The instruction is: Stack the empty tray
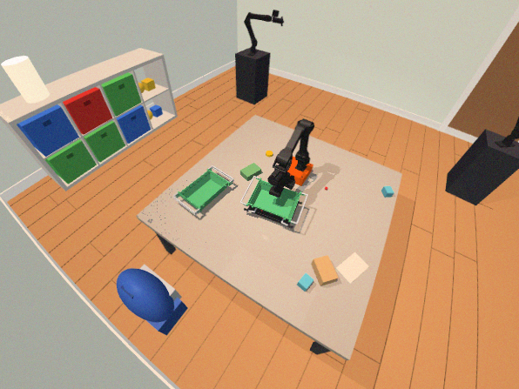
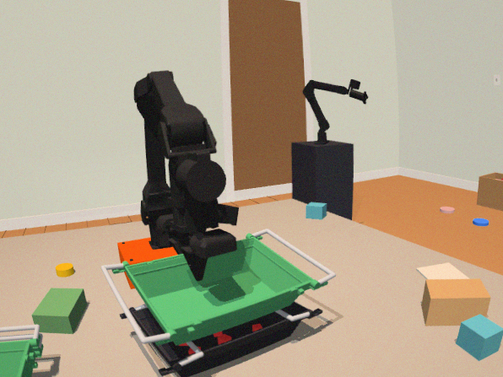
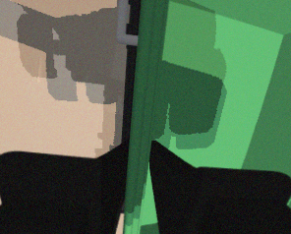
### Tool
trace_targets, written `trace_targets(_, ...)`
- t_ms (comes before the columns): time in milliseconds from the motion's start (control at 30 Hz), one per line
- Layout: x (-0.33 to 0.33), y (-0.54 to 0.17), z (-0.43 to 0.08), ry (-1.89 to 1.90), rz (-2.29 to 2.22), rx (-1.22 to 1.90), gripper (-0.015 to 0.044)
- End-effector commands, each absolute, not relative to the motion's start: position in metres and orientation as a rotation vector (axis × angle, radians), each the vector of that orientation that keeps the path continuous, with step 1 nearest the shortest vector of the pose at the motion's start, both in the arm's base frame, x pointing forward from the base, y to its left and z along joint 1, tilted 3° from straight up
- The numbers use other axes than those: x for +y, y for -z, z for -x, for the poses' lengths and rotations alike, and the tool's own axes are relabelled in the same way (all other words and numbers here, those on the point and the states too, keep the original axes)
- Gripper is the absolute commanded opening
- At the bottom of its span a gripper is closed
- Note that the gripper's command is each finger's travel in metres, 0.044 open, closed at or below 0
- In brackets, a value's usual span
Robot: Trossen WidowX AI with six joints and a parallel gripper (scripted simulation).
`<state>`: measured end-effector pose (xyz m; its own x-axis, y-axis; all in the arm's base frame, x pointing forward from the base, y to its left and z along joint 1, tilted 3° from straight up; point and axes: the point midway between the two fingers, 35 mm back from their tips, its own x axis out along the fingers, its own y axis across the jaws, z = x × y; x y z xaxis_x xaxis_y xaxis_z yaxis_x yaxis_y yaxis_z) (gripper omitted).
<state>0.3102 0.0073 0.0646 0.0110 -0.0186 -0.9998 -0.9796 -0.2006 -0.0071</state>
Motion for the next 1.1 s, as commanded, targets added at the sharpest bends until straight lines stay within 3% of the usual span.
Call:
trace_targets(0,0.006,-0.059,-0.305,-1.359,1.368,1.137,0.0)
trace_targets(1067,0.005,-0.051,-0.303,-1.359,1.368,1.138,0.0)
